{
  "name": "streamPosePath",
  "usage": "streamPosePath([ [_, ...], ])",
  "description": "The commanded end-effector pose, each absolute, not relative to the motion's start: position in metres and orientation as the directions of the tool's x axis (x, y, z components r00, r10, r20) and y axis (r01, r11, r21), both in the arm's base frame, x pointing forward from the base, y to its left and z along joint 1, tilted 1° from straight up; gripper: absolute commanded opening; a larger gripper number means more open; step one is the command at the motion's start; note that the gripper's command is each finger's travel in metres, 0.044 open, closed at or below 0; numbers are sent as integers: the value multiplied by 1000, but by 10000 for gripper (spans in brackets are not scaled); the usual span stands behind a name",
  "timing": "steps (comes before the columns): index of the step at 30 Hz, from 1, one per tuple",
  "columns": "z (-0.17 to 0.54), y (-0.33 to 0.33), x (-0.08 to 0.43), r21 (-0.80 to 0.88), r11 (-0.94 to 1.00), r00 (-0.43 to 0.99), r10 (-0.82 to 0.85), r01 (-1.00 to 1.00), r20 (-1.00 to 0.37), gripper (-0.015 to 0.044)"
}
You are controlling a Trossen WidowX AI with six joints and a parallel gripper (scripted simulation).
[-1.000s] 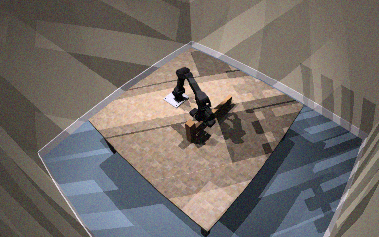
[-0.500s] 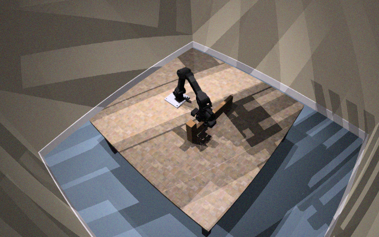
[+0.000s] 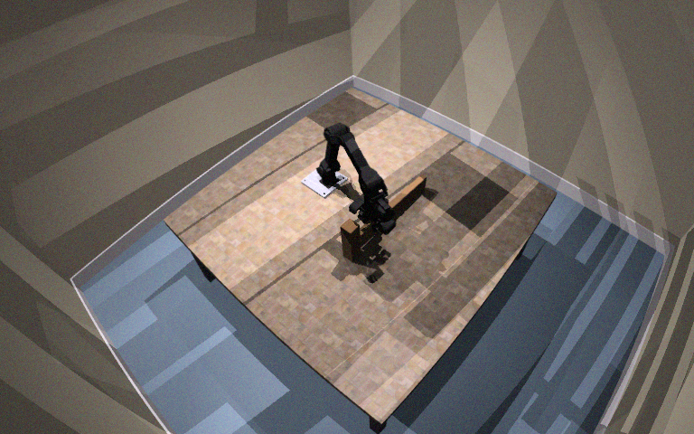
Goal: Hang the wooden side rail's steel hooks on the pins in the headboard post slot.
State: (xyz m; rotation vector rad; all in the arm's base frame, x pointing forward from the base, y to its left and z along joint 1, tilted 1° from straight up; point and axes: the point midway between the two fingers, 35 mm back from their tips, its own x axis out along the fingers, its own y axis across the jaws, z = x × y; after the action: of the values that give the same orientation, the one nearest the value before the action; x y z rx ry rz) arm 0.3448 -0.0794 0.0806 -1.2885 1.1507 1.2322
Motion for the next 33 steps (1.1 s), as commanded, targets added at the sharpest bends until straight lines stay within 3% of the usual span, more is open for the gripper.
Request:
streamPosePath([
  [1,81,-81,345,-43,-79,43,-10,-996,-999,0],
  [33,83,-83,346,-43,-79,43,-10,-996,-999,0],
])
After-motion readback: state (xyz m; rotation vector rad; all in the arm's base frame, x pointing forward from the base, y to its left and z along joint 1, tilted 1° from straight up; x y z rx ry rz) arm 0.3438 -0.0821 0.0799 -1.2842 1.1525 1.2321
